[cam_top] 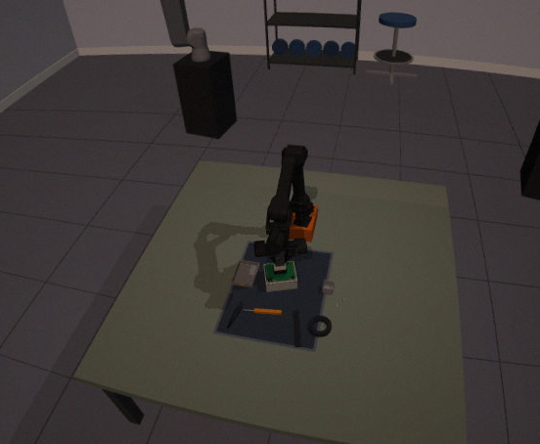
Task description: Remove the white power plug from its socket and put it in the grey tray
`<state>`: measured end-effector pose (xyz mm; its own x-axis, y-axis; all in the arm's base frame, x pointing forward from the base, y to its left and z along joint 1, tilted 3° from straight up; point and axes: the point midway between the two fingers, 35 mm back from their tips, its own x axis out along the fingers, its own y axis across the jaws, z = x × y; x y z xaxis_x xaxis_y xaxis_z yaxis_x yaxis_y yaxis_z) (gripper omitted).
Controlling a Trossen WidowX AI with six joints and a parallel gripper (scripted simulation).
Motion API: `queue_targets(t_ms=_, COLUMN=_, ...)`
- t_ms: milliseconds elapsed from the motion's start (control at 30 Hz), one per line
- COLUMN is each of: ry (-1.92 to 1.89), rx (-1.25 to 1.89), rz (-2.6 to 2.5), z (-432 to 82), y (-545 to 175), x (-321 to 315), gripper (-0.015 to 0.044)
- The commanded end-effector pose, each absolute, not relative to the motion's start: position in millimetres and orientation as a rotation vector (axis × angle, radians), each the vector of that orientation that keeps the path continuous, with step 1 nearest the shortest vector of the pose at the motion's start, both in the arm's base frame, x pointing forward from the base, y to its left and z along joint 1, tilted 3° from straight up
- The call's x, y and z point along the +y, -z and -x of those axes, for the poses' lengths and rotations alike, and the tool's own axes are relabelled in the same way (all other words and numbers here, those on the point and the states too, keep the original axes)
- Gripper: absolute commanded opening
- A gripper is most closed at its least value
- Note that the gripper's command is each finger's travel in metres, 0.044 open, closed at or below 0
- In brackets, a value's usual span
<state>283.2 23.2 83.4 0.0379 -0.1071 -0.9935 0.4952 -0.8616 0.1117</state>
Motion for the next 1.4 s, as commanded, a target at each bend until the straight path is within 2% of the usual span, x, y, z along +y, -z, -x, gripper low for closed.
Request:
queue_targets(t_ms=0, ry=1.848, rx=0.392, rz=-1.911, z=-281.0, y=-92.8, x=27.0, gripper=0.0000)
queue_targets(t_ms=367, ry=1.976, rx=0.610, rz=-1.932, z=-289.9, y=-95.5, x=11.3, gripper=0.0000)
queue_targets(t_ms=867, ry=1.807, rx=0.328, rz=-1.901, z=-278.2, y=-97.8, x=32.0, gripper=0.0000)
queue_targets(t_ms=1367, ry=1.976, rx=0.609, rz=-1.932, z=-289.6, y=-104.2, x=11.8, gripper=0.0000)
